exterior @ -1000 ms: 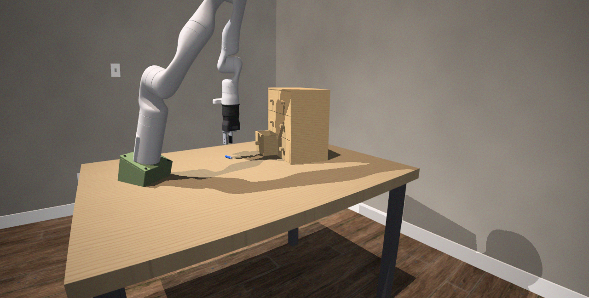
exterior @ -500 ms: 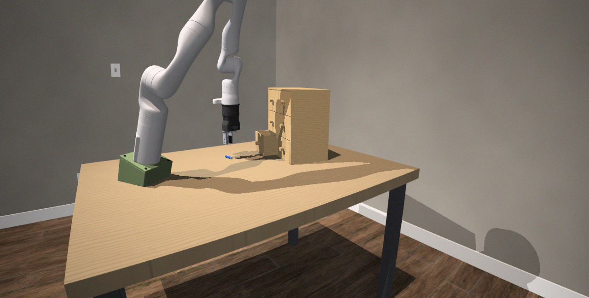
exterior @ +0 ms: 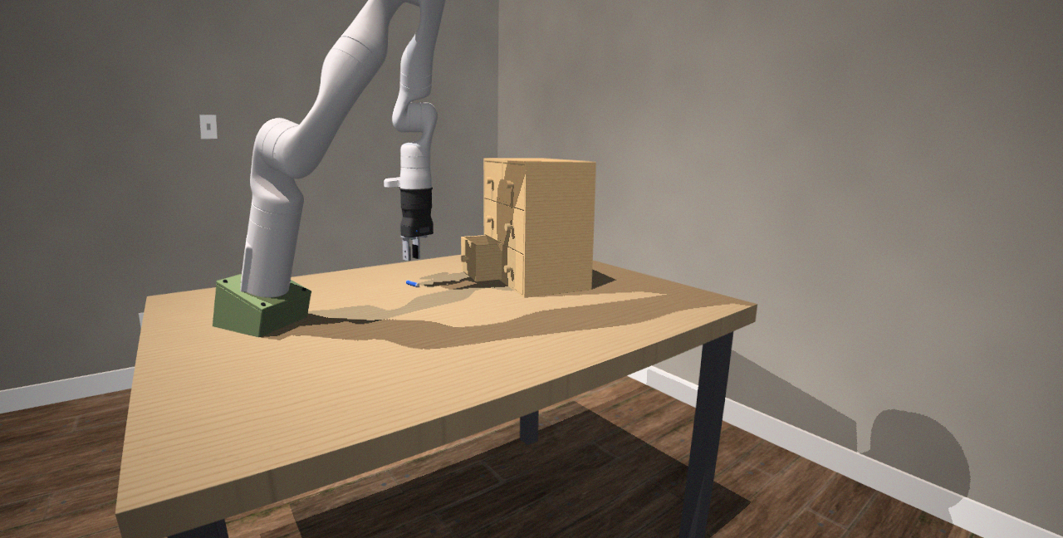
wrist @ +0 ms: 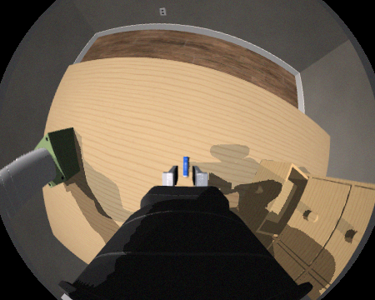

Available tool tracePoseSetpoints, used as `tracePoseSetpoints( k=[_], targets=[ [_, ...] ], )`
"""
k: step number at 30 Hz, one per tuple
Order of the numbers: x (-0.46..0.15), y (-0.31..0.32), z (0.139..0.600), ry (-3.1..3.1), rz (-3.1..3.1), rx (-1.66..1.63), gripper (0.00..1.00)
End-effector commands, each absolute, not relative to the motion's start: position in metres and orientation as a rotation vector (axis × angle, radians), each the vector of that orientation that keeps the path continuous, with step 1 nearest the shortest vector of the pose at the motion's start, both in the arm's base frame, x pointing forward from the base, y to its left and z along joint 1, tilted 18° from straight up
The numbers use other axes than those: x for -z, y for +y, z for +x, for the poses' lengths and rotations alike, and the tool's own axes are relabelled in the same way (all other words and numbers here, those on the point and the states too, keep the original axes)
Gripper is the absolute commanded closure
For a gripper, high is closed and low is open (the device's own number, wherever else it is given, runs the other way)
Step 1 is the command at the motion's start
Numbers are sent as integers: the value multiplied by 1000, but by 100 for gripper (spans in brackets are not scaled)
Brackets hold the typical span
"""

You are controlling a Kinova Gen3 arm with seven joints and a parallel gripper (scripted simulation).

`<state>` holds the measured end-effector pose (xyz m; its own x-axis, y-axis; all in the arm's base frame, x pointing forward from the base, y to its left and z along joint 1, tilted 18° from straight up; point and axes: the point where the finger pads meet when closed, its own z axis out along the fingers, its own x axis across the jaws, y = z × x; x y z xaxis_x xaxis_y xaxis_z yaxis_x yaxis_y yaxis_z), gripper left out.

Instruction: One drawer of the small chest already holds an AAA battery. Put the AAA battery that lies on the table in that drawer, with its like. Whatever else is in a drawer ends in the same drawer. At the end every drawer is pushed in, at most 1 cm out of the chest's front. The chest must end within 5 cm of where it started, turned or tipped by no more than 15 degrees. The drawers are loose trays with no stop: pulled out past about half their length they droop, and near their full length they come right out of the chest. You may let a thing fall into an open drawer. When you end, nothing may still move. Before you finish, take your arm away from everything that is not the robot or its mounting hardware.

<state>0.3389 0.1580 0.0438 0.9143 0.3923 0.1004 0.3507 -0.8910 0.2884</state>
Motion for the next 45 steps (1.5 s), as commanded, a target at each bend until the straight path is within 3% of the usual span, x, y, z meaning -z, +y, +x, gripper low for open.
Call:
tracePoseSetpoints(
  k=[1,45],
  targets=[
    [-44,158,339,556,2811,-229,46],
    [-3,149,348,556,2811,-229,46]
  ],
)
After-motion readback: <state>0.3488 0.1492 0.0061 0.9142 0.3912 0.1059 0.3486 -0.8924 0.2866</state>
